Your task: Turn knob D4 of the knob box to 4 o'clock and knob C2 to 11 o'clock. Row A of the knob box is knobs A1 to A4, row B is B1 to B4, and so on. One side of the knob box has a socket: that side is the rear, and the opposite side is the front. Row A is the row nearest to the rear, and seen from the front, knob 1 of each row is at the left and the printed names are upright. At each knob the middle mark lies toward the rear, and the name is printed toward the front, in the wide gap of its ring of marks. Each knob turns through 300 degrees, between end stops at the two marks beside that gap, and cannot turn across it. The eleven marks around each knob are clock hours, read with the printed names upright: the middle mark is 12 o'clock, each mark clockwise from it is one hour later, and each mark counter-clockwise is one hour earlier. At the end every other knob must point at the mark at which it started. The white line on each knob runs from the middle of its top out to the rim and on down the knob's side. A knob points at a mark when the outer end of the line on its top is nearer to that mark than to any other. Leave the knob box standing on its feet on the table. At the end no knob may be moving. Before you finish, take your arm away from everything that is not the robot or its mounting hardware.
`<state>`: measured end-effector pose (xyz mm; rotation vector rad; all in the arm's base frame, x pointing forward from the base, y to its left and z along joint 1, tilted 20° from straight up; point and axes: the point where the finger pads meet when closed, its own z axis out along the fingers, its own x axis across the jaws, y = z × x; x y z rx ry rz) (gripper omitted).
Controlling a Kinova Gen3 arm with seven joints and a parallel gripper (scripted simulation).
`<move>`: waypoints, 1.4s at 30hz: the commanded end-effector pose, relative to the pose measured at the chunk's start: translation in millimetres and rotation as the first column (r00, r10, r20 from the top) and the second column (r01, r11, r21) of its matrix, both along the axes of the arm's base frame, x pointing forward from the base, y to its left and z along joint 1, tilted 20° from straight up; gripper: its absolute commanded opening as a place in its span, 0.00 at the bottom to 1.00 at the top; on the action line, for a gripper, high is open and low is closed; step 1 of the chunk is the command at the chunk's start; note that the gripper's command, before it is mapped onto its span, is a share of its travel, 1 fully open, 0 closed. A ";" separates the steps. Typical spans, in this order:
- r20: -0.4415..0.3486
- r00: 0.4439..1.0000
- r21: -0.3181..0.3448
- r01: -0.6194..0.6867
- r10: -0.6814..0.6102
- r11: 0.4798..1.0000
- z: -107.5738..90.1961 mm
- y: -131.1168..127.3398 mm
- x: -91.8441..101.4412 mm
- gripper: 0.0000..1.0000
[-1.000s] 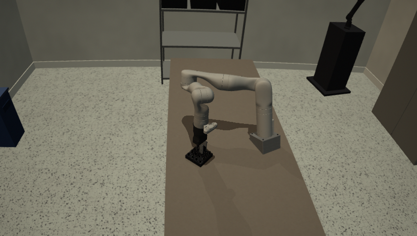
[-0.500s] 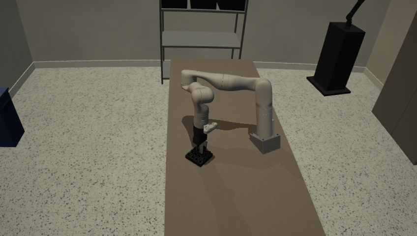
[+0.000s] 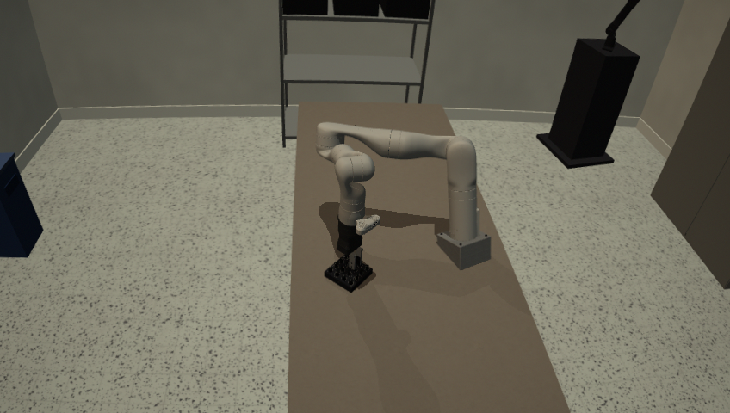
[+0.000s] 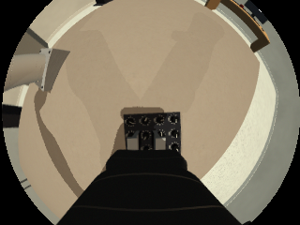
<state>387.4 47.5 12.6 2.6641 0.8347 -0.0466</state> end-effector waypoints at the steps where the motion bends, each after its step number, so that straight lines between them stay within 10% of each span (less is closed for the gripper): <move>1: 0.000 1.000 0.000 0.000 0.000 1.000 -1.4 -0.5 0.0 0.46; 42: 0.000 1.000 0.000 0.000 0.000 1.000 -10.4 -3.7 0.6 0.46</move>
